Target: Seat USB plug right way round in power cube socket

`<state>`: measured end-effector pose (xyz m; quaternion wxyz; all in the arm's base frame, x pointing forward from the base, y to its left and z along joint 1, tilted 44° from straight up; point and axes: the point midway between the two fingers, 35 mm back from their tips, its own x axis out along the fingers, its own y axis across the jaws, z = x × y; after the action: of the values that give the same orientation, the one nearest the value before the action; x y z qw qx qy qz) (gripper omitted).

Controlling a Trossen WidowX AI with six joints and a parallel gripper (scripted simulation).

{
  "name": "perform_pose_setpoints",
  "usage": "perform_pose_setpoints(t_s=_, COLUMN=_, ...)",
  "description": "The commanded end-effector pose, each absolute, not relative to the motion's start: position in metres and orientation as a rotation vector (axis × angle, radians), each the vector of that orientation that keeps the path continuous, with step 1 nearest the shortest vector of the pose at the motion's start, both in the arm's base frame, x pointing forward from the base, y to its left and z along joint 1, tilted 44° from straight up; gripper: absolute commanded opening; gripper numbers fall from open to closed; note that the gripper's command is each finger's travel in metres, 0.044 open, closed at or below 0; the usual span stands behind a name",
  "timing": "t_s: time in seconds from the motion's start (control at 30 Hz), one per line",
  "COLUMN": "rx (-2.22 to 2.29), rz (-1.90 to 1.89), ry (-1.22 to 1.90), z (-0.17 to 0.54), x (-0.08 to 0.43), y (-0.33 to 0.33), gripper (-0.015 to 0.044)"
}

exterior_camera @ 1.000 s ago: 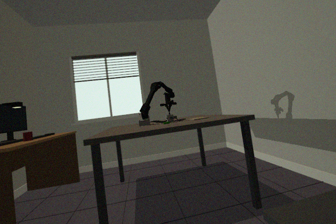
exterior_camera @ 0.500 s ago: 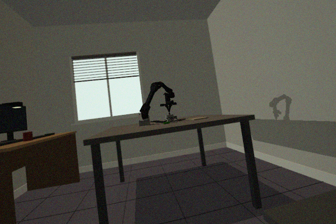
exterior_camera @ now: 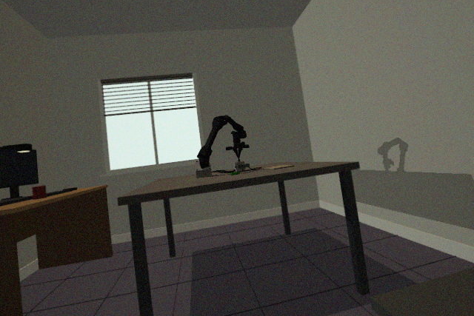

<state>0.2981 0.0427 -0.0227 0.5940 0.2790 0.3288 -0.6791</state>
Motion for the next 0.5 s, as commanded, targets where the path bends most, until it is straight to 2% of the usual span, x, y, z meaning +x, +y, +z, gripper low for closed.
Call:
perform_pose_setpoints(t_s=0.0, rx=0.643, rz=-1.575, ry=0.764, z=-0.0233, x=0.2981, y=0.0419, gripper=0.0000)
perform_pose_setpoints(t_s=0.47, rx=0.643, rz=-1.575, ry=0.764, z=-0.0245, x=0.2979, y=0.0408, gripper=0.0000)
